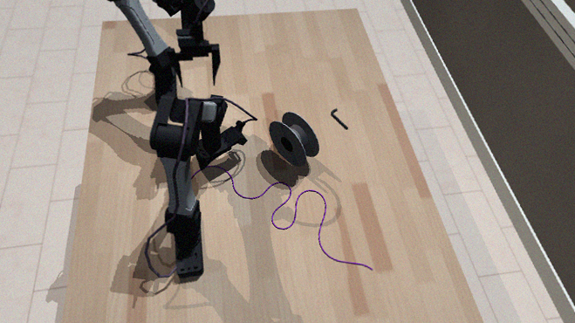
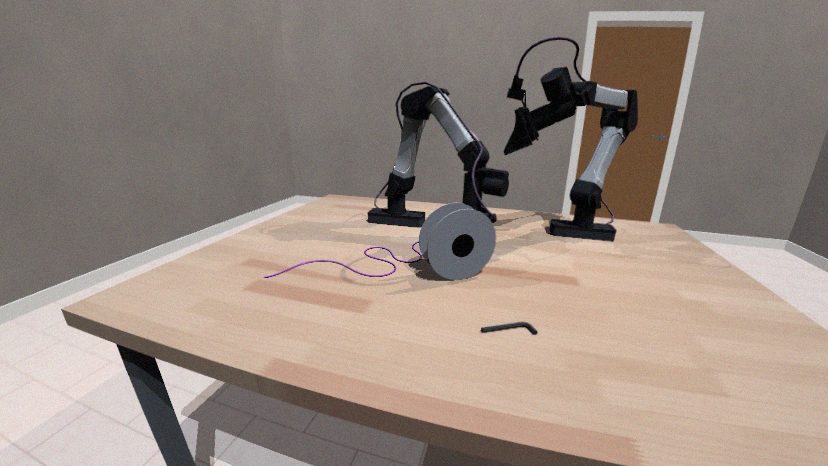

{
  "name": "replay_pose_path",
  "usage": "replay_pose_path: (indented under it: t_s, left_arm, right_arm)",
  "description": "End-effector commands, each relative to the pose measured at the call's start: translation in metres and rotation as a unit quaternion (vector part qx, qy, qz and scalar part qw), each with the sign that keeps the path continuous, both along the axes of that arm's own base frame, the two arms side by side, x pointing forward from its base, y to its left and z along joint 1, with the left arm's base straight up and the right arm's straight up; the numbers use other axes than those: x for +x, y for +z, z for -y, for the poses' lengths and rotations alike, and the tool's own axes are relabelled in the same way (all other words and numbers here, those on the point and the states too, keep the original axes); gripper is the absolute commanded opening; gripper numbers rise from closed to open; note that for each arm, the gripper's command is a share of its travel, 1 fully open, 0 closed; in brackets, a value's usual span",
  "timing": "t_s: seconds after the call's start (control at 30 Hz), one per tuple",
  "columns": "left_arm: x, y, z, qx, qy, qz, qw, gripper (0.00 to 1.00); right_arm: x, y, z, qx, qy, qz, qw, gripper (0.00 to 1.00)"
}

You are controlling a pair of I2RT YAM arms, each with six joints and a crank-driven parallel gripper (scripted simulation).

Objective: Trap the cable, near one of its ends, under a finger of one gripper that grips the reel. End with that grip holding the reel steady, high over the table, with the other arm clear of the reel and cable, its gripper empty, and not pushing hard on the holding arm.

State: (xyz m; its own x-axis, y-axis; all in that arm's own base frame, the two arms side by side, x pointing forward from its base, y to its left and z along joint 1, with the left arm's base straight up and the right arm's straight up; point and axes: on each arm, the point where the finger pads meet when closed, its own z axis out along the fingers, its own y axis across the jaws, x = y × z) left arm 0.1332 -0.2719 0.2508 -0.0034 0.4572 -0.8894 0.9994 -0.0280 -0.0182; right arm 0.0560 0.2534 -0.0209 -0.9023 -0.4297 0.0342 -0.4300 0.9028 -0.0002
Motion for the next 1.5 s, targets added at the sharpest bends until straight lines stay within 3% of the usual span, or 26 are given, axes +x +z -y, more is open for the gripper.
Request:
replay_pose_path:
  t_s: [0.0,0.2,0.4,0.83,1.23,1.47]
  left_arm:
    - [0.002,0.01,-0.001,-0.001,0.03,0.012,0.999,1.0]
    - [-0.004,0.003,-0.005,0.022,0.107,0.009,0.994,1.0]
    - [-0.028,0.01,-0.008,0.01,0.157,0.012,0.987,1.0]
    - [-0.058,0.018,-0.013,-0.014,0.152,0.011,0.988,1.0]
    - [-0.057,0.019,-0.012,-0.014,0.152,0.011,0.988,1.0]
    - [-0.056,0.02,-0.012,-0.014,0.155,0.011,0.988,1.0]
  right_arm:
    - [0.007,0.007,-0.008,0.021,-0.004,0.02,1.0,0.0]
    - [0.007,0.007,-0.008,0.021,-0.004,0.02,1.0,0.0]
    - [0.007,0.007,-0.008,0.021,-0.004,0.02,1.0,0.0]
    - [0.007,0.007,-0.008,0.021,-0.004,0.02,1.0,0.0]
    - [0.007,0.007,-0.008,0.021,-0.004,0.02,1.0,0.0]
    - [0.005,0.049,-0.008,0.02,-0.003,0.02,1.0,0.0]
